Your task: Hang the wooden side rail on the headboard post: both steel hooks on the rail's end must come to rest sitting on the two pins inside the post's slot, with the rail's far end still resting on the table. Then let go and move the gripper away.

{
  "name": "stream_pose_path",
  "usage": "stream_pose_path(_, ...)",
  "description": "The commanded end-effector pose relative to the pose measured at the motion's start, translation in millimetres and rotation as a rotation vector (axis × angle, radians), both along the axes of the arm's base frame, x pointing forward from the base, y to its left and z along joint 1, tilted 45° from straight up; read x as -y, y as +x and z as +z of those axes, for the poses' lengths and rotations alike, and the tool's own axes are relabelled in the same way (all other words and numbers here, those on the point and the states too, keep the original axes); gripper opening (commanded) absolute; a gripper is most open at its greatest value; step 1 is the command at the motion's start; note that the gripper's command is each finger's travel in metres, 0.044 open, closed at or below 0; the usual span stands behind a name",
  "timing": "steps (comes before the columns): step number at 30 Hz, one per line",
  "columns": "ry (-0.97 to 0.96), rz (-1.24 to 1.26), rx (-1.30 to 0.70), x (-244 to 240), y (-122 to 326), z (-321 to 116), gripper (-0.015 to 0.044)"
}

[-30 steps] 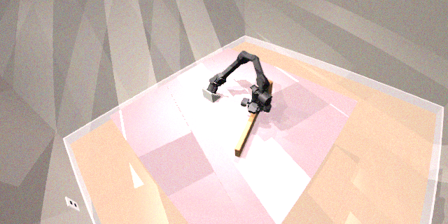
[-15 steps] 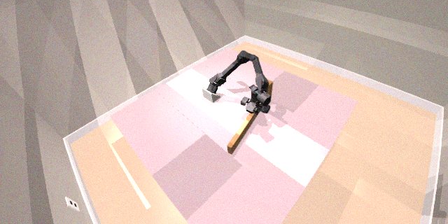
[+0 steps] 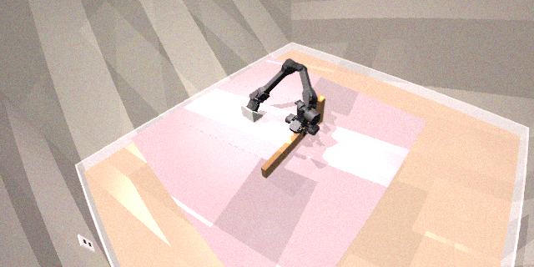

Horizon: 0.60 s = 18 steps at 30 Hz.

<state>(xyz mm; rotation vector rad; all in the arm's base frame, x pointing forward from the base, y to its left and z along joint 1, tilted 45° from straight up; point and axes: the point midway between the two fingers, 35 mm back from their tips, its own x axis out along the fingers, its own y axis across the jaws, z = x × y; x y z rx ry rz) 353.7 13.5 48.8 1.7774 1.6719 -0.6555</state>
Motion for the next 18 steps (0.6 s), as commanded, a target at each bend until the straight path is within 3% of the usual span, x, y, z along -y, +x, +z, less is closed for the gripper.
stream_pose_path(1, 0.005, -0.036, -0.04, -0.1, -6.2, -0.7, 0.0)
stream_pose_path(18, 0.007, -0.06, -0.063, -0.1, -4.4, -0.3, 0.0)
